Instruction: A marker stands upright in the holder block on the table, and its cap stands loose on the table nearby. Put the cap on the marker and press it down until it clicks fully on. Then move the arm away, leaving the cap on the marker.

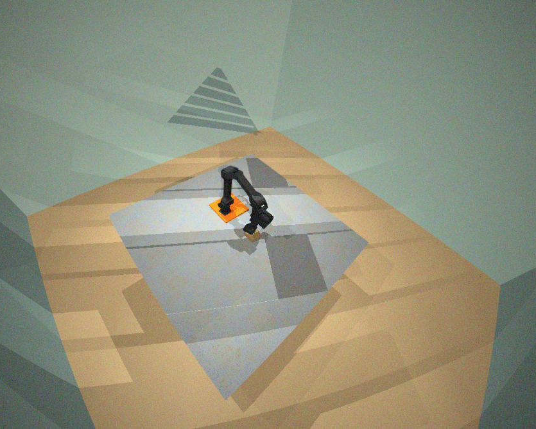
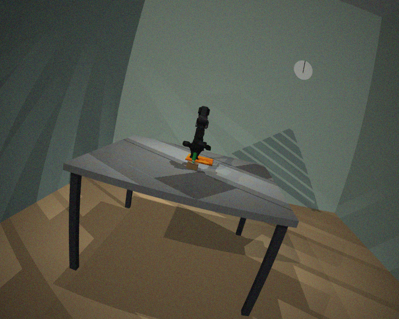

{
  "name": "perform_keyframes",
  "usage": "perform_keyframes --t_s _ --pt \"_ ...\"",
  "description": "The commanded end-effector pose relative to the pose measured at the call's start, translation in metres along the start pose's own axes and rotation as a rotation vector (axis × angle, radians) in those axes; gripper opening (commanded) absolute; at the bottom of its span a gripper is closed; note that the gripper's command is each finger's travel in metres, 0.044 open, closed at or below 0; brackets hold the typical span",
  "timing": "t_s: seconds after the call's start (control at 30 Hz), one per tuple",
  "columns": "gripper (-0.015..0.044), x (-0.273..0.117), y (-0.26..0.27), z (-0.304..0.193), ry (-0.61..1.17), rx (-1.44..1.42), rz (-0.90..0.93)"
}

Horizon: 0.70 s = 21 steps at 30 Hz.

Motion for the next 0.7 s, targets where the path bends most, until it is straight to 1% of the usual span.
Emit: perform_keyframes --t_s 0.0,0.37,0.67 --pt "0.0 0.0028 0.0002 -0.0008 0.003 -0.004 0.001" --pt "0.0 0.0029 0.0002 -0.0009 0.003 -0.004 0.001" --pt "0.0236 0.0022 0.0001 -0.0008 0.003 0.0 0.0"
Point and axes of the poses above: the point midway between the two fingers, 35 mm back from their tips, its own x axis out along the fingers, its own y axis across the jaws, z = x × y, the point moved 9 cm from there along -x, back along the fingers, and after that the axes turned 4 degrees about x, right-handed, at the moved point
